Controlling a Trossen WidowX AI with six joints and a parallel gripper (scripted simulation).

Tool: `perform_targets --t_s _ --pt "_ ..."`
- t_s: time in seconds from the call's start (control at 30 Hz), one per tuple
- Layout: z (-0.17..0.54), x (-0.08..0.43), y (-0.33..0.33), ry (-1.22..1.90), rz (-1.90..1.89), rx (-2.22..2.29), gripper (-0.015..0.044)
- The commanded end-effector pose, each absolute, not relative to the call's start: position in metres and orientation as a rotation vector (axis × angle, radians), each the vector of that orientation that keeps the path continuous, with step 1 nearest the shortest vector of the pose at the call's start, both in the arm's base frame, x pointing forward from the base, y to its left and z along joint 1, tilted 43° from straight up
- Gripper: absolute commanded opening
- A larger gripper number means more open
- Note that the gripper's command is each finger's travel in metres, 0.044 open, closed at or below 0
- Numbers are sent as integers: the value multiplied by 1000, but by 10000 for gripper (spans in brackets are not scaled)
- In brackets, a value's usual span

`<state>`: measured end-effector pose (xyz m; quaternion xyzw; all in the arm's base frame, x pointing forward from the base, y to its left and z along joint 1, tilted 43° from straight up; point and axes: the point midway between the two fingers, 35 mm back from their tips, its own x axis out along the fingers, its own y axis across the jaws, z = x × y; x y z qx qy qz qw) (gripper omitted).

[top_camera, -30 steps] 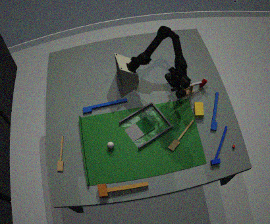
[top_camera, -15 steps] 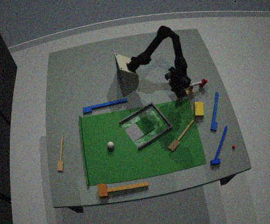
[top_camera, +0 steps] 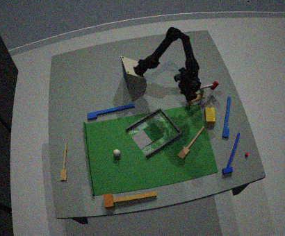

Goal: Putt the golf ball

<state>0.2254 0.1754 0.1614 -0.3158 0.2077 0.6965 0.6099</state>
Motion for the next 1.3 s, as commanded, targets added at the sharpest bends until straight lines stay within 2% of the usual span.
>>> perform_targets --t_s 0.0,0.37,0.57,0.93,1.27 --pt "178 229 161 469 1606 -727 0" --pt "214 226 129 465 1607 -718 0" --pt "194 245 116 571 1533 -723 0" --pt "142 297 41 914 1262 -680 0" --pt "91 320 -32 1216 1005 -586 0"
